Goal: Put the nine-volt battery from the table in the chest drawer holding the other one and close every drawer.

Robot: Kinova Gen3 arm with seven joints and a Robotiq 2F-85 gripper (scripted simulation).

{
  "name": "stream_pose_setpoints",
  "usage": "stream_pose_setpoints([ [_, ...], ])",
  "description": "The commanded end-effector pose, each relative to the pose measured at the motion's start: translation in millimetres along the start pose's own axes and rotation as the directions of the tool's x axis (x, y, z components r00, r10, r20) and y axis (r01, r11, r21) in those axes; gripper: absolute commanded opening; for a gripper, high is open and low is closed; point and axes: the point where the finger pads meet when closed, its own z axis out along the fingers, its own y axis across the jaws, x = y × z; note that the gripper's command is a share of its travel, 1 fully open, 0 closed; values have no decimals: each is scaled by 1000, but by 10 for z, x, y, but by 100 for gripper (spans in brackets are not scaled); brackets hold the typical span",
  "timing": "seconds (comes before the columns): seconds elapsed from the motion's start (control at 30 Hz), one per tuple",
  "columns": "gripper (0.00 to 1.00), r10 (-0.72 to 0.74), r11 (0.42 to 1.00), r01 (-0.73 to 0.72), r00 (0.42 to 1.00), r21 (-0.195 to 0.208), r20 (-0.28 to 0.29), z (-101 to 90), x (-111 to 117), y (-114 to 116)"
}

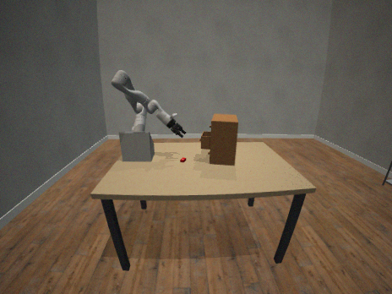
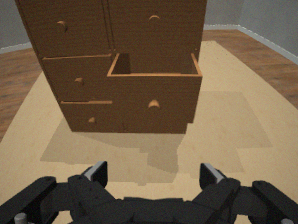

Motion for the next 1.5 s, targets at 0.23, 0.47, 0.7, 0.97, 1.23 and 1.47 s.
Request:
stream_pose_setpoints([
  [0.23, 0, 0, 1000, 0, 1000, 0, -1, -2, 4, 1],
  [0.47, 0, 0, 1000, 0, 1000, 0, -1, -2, 4, 1],
  [0.7, 0, 0, 1000, 0, 1000, 0, -1, 0, 5, 1],
  [0.97, 0, -8, 1000, 8, 1000, 1, -5, 121, 56, -1],
  [1.23, 0, -8, 1000, 8, 1000, -11, -14, 197, 87, -3],
  [1.47, 0, -8, 1000, 7, 1000, -22, -20, 381, 165, -6],
])
